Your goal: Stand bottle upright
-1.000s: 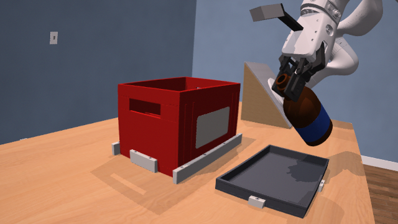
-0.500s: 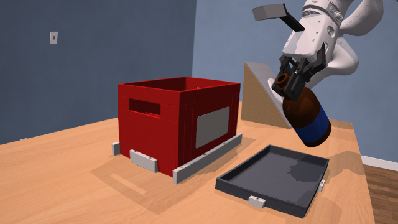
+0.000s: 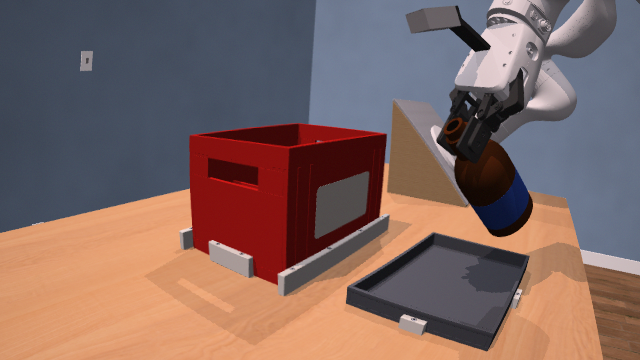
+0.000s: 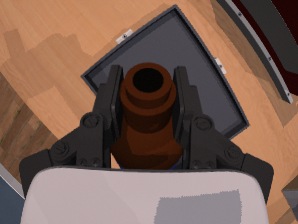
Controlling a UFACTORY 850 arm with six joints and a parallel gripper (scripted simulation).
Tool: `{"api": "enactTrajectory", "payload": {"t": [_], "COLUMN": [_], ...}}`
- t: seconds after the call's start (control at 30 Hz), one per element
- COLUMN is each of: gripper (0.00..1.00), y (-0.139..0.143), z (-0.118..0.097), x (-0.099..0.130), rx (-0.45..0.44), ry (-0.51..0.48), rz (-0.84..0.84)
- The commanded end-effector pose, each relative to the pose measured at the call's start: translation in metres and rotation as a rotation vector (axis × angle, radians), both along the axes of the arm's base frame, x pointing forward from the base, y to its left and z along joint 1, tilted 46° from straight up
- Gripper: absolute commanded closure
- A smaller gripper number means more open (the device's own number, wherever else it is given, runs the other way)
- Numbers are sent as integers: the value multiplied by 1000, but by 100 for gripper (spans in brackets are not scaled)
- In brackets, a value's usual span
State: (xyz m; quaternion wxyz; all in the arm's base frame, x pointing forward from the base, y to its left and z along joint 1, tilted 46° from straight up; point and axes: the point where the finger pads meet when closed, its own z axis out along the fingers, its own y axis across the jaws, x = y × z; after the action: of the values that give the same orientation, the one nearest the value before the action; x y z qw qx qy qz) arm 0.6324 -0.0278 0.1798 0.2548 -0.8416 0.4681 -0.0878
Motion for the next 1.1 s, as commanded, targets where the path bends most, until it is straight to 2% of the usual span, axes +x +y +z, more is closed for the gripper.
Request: {"api": "enactTrajectory", "payload": {"t": [0.0, 1.07], "gripper": [100, 100], "y": [-1, 0], "z": [1, 2], "x": [1, 0], "rx": [-3, -121], "ry": [-4, -75], "rz": [-3, -84]}}
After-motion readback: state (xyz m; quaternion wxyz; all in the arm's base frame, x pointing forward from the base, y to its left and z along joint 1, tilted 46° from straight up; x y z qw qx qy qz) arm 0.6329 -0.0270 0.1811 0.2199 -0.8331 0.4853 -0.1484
